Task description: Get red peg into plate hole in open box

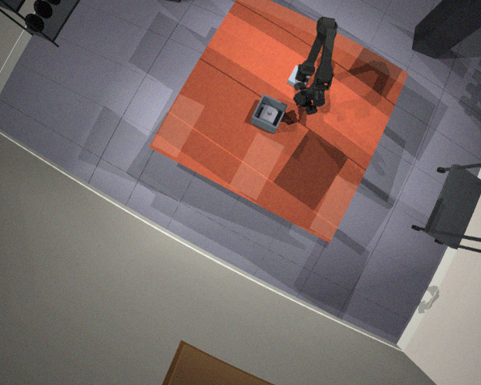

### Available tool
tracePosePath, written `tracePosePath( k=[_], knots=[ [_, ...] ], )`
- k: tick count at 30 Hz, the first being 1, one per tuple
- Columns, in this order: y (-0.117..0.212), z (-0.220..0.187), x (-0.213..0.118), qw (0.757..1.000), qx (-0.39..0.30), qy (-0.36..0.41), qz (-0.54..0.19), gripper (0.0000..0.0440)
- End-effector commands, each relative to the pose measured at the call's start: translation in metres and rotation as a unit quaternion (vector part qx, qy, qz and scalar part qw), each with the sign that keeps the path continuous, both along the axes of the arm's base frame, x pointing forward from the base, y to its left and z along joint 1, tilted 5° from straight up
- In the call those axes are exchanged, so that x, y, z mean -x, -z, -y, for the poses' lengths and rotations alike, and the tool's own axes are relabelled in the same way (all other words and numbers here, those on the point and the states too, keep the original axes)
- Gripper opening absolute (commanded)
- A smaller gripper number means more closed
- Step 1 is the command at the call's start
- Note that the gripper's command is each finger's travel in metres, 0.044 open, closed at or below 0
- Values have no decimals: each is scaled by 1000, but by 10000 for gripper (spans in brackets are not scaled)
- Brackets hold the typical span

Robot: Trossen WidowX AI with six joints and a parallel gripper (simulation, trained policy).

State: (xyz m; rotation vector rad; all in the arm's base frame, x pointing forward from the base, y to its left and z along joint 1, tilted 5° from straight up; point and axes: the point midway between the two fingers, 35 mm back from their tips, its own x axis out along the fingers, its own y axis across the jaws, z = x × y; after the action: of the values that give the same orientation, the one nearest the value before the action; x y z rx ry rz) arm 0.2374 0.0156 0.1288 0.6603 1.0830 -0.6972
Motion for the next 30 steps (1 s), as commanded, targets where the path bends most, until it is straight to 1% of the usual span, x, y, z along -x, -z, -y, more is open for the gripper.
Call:
tracePosePath(
  k=[1,14,30],
  knots=[
    [-7,12,-7,1000,9,7,5,0],
    [-16,60,-29,998,30,49,19,0],
    [-7,113,-54,994,40,98,32,0]
  ],
)
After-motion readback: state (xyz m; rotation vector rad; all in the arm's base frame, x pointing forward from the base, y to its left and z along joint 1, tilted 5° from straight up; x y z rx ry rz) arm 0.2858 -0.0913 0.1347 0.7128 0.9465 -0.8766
